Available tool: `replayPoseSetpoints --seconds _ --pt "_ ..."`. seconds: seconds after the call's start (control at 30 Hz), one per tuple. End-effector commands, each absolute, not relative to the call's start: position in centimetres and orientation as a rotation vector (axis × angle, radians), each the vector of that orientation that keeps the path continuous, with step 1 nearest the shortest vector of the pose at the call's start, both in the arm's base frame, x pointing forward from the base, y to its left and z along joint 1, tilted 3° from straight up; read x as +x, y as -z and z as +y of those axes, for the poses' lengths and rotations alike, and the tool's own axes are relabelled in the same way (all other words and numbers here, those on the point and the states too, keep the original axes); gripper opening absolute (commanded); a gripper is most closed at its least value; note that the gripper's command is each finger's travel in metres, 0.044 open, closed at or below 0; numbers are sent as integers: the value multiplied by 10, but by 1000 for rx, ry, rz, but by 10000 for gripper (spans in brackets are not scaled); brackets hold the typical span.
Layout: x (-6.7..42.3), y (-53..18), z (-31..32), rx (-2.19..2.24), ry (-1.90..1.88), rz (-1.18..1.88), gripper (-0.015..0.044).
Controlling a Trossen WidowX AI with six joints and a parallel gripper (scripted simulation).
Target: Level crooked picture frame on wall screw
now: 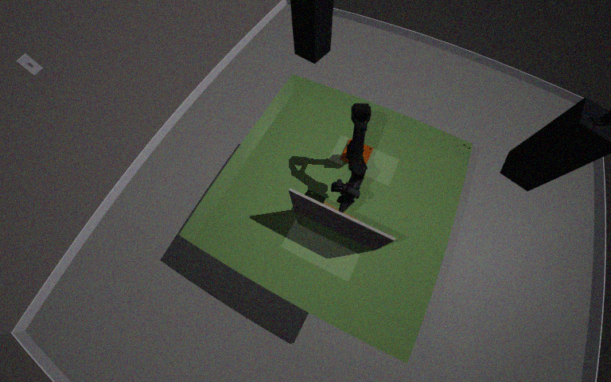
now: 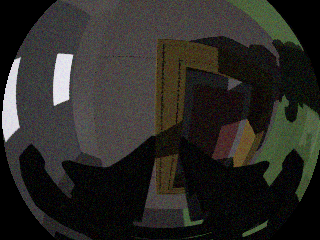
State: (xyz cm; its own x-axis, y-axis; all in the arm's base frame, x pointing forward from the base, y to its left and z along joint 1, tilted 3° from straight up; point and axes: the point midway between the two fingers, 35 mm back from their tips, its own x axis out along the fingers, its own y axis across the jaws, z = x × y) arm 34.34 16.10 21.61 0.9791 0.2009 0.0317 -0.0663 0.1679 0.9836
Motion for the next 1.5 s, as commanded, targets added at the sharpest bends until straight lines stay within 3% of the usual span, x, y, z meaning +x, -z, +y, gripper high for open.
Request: replayPoseSetpoints --seconds 0.0,0.73,1.07,1.23,1.47 --pt "343 -216 161 1420 -191 117 0" --pt "344 -214 159 1545 -188 133 0" --pt "344 -214 159 1524 -185 130 260" --pt "338 -215 159 1516 -186 129 260" --pt "273 -214 148 1438 -196 119 260"
